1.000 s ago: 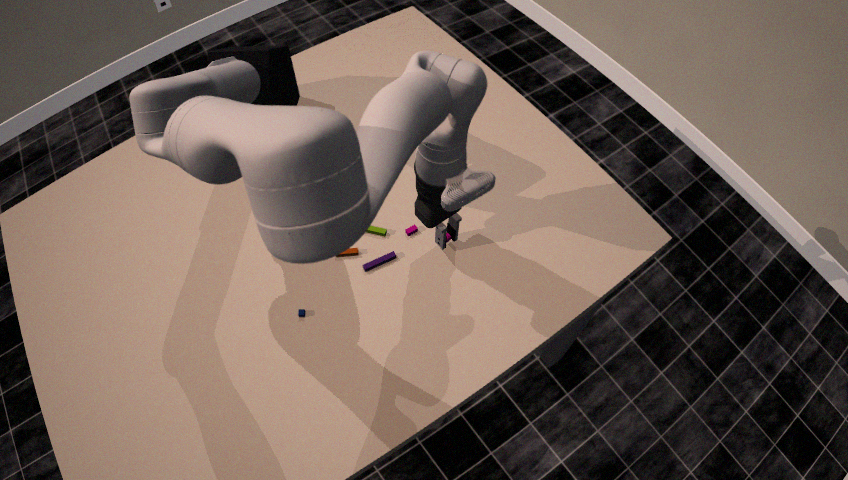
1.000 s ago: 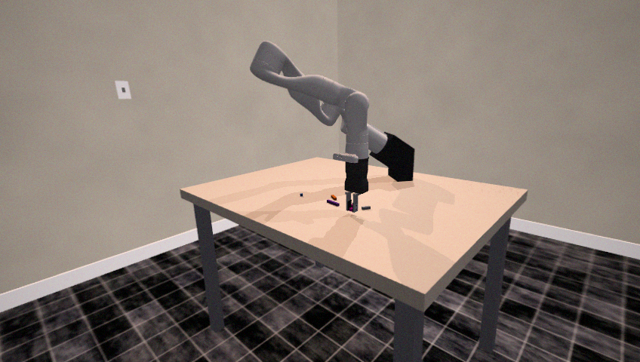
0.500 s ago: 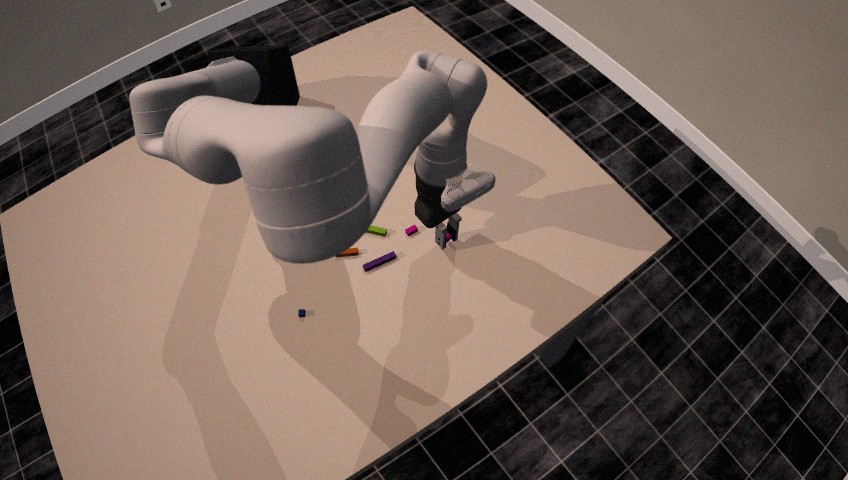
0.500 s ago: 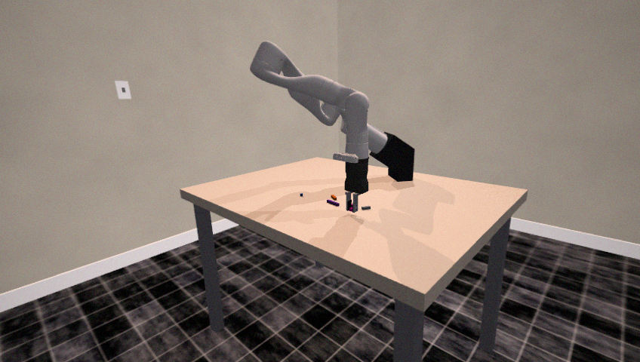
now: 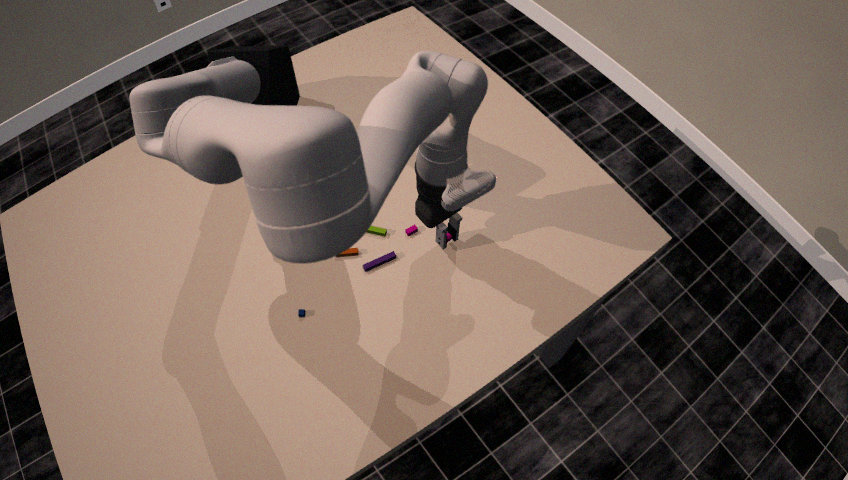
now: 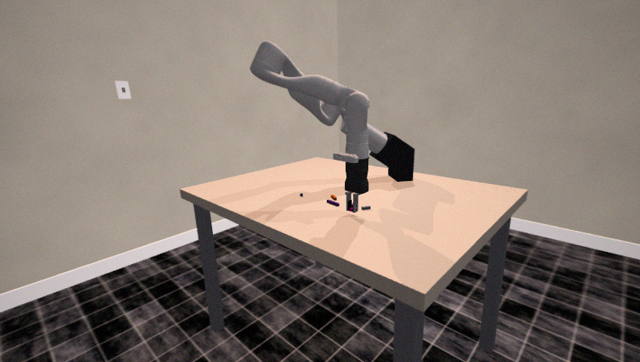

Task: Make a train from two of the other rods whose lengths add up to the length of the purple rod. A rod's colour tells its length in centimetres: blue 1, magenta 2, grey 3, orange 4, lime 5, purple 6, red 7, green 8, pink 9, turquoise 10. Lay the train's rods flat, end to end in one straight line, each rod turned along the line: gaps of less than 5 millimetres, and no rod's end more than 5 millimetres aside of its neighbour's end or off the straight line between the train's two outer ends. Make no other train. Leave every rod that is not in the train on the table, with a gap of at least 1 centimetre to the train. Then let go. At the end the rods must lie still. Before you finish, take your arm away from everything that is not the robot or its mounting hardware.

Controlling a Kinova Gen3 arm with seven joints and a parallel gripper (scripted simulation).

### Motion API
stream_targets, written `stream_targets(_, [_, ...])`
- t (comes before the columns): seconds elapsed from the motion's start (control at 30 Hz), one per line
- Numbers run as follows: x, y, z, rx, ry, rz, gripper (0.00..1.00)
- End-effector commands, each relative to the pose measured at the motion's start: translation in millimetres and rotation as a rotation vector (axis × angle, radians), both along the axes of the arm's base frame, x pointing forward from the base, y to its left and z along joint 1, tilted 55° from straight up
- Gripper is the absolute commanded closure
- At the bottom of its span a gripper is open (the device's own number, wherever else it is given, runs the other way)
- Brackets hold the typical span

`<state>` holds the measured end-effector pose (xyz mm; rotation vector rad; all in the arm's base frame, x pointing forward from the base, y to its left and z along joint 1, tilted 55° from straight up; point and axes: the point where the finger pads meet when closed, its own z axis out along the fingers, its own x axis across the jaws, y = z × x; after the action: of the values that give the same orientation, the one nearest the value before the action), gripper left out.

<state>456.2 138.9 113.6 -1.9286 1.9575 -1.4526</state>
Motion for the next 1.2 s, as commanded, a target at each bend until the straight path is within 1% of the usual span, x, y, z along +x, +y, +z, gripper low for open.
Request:
stream_targets(0.0, [0.6, 4.1, -1.5, 0.009, -0.004, 0.003, 0.60])
stream_targets(0.87, [0.8, 4.1, -1.7, 0.009, -0.004, 0.003, 0.60])
stream_targets(1.17, [3.4, 1.7, -4.1, 0.009, -0.004, 0.003, 0.60])
